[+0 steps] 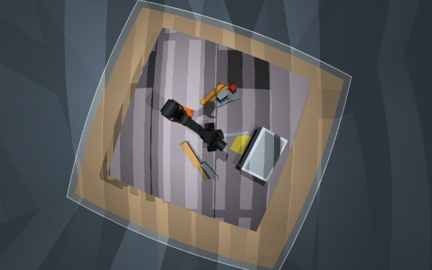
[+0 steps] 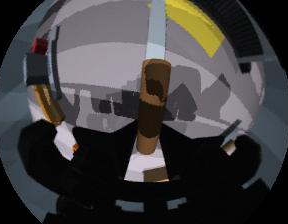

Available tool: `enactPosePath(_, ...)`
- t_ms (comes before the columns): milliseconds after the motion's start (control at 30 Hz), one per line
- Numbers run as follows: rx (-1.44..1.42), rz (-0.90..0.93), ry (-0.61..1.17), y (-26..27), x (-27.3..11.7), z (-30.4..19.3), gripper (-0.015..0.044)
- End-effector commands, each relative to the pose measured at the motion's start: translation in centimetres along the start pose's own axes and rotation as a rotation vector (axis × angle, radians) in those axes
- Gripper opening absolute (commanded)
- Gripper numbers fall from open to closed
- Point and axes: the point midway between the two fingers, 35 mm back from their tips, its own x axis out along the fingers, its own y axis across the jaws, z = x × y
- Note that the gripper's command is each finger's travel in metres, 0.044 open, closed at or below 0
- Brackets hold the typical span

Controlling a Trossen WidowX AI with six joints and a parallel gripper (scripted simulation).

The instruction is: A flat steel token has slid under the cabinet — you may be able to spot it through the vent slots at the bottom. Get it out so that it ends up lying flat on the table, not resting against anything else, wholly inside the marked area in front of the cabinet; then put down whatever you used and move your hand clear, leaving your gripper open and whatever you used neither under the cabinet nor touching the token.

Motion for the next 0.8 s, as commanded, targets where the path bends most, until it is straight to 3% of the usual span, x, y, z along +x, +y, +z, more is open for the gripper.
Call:
enactPosePath(0,0.000,-0.001,-0.002,-0.4,0.0,-0.3,0.0000)
enactPosePath(767,0.000,-0.003,-0.001,-2.1,0.0,-1.8,0.0000)
